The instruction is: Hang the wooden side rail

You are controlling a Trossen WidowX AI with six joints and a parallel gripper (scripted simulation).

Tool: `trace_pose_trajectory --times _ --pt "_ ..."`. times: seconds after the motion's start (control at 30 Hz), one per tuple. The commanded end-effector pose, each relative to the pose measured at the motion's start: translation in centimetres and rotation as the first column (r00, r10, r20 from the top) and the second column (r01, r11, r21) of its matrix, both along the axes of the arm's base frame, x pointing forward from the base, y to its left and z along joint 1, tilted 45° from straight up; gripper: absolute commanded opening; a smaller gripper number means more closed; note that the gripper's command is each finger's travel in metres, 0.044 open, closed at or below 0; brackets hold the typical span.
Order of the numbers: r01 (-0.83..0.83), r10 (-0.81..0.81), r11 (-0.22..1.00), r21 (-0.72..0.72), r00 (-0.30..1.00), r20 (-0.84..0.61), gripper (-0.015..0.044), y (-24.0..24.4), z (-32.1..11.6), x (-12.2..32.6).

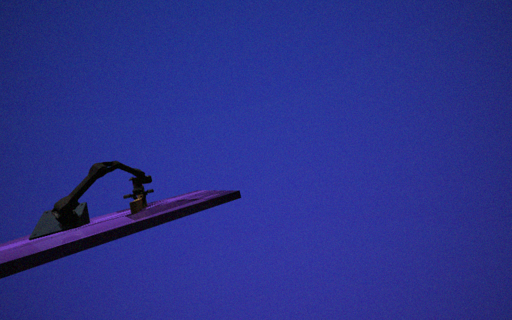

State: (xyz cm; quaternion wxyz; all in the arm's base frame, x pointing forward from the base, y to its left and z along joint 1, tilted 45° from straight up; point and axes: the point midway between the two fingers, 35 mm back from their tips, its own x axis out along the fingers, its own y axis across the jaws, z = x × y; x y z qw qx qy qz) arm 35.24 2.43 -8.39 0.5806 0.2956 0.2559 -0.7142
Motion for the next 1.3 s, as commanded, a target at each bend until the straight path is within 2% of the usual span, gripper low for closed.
trace_pose_trajectory --times 0.0,0.27,0.67,0.83,1.1,1.27 --pt "0.001 -0.001 1.0 0.002 1.0 0.001 0.0 0.0 -0.1 0.0" --pt "0.001 -0.001 1.0 0.002 1.0 0.001 0.0 -0.1 -0.2 0.0" --pt "0.0 0.0 1.0 0.001 1.0 0.0 0.0315 0.0 -0.1 0.0" --pt "0.0 0.0 1.0 0.003 1.0 0.001 0.044 1.7 1.7 0.4" --pt "0.001 -0.001 1.0 0.004 1.0 0.001 0.044 2.7 2.8 0.6" --pt "0.001 -0.001 1.0 0.003 1.0 0.0 0.044 1.0 4.4 0.3"
